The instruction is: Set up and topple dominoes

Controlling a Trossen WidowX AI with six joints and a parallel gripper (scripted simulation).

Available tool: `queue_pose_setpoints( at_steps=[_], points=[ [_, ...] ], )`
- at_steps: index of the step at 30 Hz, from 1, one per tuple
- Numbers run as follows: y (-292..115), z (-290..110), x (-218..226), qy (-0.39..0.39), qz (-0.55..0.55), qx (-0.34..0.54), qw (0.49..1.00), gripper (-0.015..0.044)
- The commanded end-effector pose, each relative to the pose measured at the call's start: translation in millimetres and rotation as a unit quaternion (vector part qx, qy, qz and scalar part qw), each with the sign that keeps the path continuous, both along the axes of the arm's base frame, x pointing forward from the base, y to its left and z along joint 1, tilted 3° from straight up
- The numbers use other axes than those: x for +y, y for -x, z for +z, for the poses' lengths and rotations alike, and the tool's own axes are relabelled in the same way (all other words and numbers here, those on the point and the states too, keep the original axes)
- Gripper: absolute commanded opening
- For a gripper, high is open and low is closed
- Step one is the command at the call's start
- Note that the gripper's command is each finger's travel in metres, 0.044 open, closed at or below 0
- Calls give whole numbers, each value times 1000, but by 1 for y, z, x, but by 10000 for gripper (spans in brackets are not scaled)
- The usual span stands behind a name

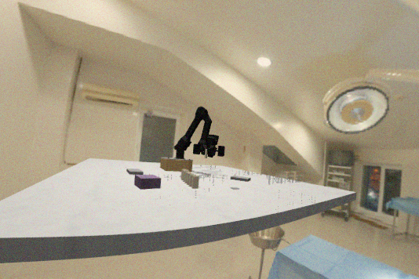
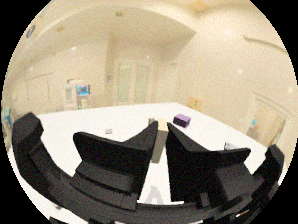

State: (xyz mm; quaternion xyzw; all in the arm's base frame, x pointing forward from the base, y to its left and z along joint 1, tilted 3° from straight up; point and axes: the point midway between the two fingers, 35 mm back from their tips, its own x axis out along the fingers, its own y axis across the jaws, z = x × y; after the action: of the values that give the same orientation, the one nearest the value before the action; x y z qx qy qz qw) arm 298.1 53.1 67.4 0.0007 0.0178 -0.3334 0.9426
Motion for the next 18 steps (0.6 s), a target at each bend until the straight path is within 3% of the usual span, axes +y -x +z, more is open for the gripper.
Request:
queue_pose_setpoints(
  at_steps=[1,18],
  points=[
    [-1,-7,0,0,-3,2,1000,29],
    [-5,-61,1,-10,-11,15,1000,29]
  ],
)
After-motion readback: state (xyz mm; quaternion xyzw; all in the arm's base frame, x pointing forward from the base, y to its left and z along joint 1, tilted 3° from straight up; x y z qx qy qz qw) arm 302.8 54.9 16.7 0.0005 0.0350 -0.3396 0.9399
